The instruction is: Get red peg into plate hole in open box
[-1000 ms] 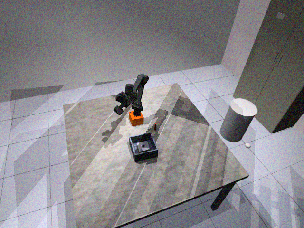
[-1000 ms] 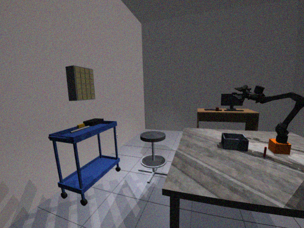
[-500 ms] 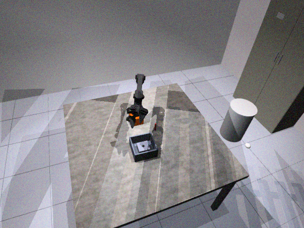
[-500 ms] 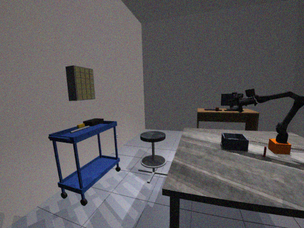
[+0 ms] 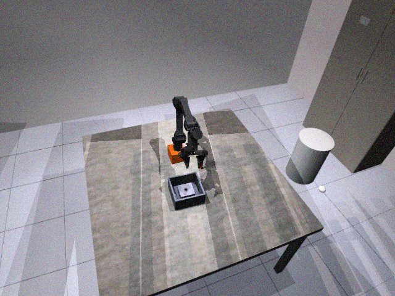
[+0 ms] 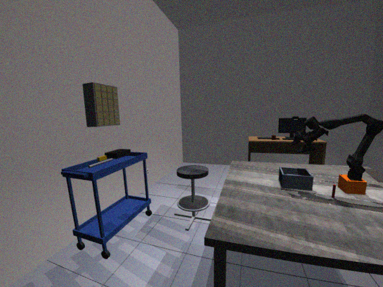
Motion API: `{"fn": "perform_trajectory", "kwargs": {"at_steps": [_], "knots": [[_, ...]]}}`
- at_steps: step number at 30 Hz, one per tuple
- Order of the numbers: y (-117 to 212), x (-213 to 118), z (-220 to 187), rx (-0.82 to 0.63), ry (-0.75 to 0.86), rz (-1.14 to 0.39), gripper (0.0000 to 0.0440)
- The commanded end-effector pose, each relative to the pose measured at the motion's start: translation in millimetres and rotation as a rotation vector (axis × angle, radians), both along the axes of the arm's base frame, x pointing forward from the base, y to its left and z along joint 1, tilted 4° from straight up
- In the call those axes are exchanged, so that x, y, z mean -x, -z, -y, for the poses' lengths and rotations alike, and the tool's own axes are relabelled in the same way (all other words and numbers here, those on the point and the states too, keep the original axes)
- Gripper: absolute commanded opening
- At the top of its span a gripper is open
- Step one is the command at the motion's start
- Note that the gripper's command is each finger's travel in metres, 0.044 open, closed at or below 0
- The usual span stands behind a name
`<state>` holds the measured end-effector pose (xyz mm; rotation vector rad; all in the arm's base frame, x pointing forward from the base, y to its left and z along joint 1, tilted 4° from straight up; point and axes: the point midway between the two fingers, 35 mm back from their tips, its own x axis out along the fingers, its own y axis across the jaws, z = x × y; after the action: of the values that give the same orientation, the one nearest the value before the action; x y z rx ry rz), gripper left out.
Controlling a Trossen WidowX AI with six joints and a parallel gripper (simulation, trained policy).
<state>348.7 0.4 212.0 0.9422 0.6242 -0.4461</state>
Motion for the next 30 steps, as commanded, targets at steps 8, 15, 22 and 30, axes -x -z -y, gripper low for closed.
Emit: {"fn": "perform_trajectory", "kwargs": {"at_steps": [8,15,22,30], "knots": [[44.9,56.4,-58.2,0.023,-0.118,-0.337,0.0440],[66.8,103.4,-86.6,0.049,-0.177,-0.547,0.0440],[85.9,147.0,-107.1,0.086,-0.219,-0.733,0.0440],[109.3,182.0,-122.3,0.144,-0.253,-0.887,0.0440]]}}
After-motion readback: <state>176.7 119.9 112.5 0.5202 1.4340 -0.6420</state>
